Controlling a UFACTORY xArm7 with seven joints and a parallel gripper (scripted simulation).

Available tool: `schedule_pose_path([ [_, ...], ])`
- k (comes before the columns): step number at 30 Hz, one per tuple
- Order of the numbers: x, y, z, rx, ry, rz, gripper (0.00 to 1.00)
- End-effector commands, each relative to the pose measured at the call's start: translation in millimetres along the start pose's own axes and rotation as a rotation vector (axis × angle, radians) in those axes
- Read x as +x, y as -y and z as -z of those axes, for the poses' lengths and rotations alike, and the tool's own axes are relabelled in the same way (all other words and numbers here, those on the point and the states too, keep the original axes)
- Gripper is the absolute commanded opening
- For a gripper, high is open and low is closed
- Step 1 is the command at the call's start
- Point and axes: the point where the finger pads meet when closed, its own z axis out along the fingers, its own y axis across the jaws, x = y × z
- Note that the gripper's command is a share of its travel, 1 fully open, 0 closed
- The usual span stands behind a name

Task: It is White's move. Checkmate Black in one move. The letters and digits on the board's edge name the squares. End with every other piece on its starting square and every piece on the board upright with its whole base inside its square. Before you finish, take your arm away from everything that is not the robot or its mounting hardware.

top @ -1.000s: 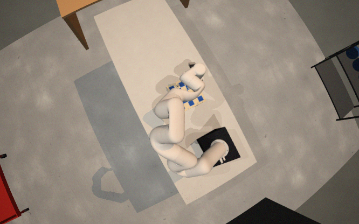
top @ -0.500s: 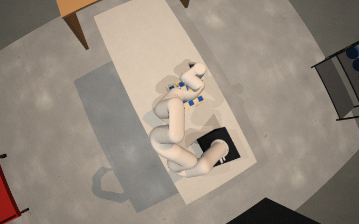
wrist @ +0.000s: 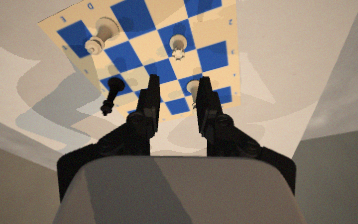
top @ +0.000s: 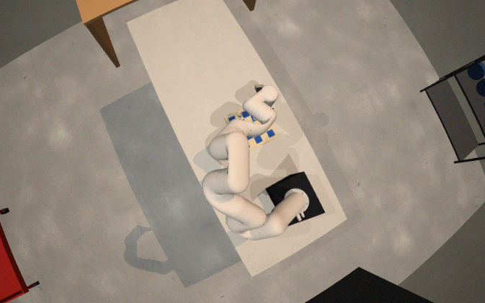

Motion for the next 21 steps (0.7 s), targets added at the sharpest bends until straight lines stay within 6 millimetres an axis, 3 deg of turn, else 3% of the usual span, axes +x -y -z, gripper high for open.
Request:
schedule_pose_path([
  [1,2,-1,-2,-0.001,-0.005,0.0,0.37],
  [21,2,0,-28,-0.001,-0.005,0.0,0.37],
])
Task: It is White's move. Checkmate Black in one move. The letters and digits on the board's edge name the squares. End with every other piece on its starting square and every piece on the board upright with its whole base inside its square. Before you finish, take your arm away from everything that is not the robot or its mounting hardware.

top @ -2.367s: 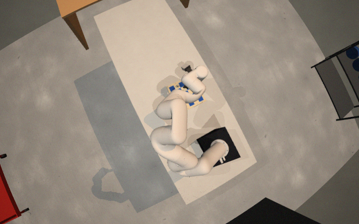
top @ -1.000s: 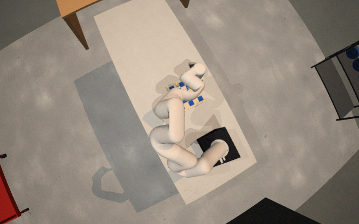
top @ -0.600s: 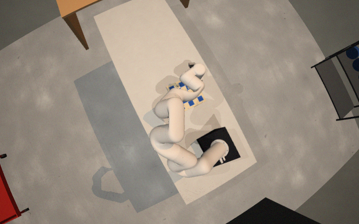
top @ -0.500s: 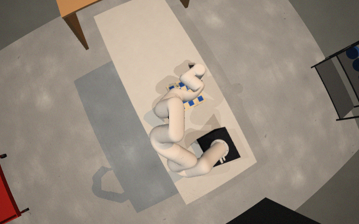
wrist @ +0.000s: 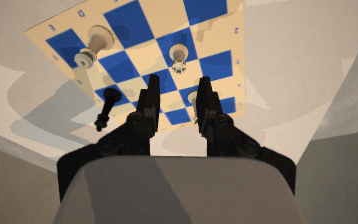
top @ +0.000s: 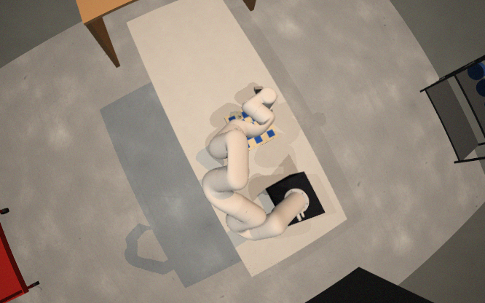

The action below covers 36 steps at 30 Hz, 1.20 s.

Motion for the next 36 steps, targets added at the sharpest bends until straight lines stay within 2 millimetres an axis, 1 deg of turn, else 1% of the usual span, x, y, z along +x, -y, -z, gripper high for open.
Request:
schedule_pose_path([
  [1,2,-1,-5,-0.001,-0.005,0.0,0.37],
  [17,2,0,-20,-0.001,-0.005,0.0,0.37],
  [36,2,0,-21,-0.001,-0.005,0.0,0.37],
])
